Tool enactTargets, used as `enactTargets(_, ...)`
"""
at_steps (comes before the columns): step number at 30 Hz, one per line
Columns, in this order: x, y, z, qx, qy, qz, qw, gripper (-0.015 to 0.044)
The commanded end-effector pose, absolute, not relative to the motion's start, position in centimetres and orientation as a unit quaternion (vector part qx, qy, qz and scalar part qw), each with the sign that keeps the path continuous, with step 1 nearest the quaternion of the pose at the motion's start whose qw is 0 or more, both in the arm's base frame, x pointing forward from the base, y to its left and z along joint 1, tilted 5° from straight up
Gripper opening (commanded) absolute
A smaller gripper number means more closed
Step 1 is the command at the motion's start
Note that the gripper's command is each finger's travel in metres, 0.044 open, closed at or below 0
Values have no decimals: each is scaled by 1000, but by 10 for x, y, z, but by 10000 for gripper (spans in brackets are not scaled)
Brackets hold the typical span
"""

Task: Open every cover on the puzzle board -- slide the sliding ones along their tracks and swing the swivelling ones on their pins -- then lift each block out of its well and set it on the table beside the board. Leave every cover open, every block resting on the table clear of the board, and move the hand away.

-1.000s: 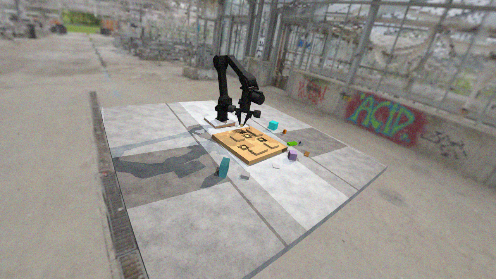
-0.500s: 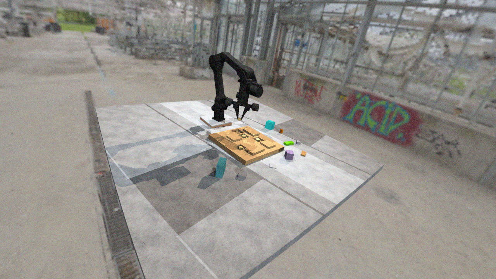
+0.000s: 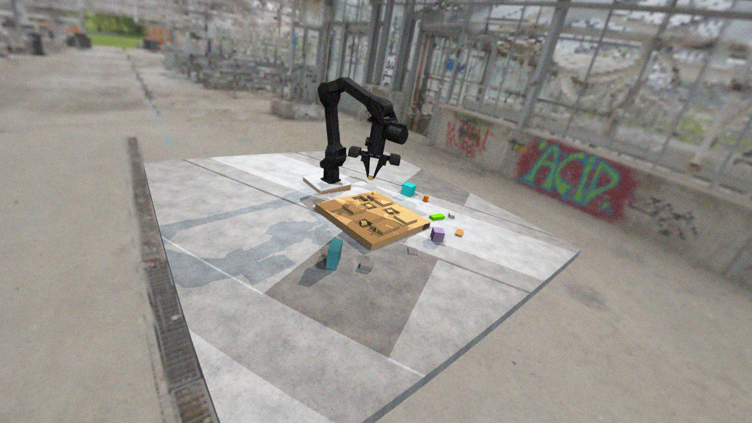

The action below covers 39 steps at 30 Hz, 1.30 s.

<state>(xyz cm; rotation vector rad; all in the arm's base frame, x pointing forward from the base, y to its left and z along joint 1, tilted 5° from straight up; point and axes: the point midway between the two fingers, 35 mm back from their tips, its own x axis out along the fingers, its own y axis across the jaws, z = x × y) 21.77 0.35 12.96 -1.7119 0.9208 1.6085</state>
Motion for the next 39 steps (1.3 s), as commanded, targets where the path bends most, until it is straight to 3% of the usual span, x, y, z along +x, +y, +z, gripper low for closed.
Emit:
enactTargets(1,226,13,130,-646,347,607,307,80)
enactTargets(39,268,140,122,-645,344,608,311,80)
